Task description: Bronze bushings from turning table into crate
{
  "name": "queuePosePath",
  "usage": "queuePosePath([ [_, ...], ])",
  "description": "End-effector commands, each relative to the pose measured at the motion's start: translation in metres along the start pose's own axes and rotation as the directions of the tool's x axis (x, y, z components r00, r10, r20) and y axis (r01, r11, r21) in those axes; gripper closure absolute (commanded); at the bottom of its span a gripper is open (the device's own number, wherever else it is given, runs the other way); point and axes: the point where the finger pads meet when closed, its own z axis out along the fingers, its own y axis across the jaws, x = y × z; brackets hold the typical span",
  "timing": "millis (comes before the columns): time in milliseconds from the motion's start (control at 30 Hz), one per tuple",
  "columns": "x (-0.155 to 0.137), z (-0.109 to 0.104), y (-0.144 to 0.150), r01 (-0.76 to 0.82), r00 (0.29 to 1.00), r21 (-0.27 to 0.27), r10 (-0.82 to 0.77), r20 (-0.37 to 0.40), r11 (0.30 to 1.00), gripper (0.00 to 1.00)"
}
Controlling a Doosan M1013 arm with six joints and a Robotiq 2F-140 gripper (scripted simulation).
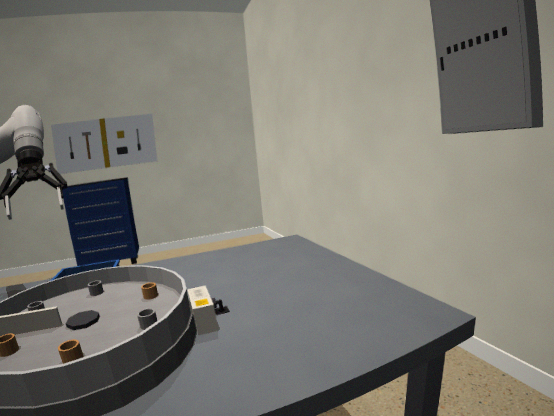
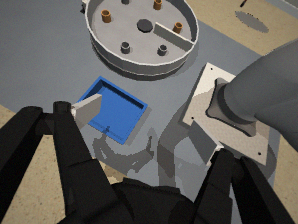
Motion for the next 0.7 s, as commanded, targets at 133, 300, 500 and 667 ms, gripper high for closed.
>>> queuePosePath([
  [133, 0.0000, 0.0000, 0.0000, 0.000, 1.000, 0.000, 0.000, 0.000, 1.000, 0.00],
  [300, 0.0000, 0.0000, 0.0000, 0.000, 1.000, 0.000, 0.000, 0.000, 1.000, 0.00],
  [500, 0.0000, 0.0000, 0.0000, 0.000, 1.000, 0.000, 0.000, 0.000, 1.000, 0.00],
  [667, 0.0015, 0.0016, -0.0006, -0.015, 1.000, -0.005, 0.015, 0.003, 1.000, 0.00],
])
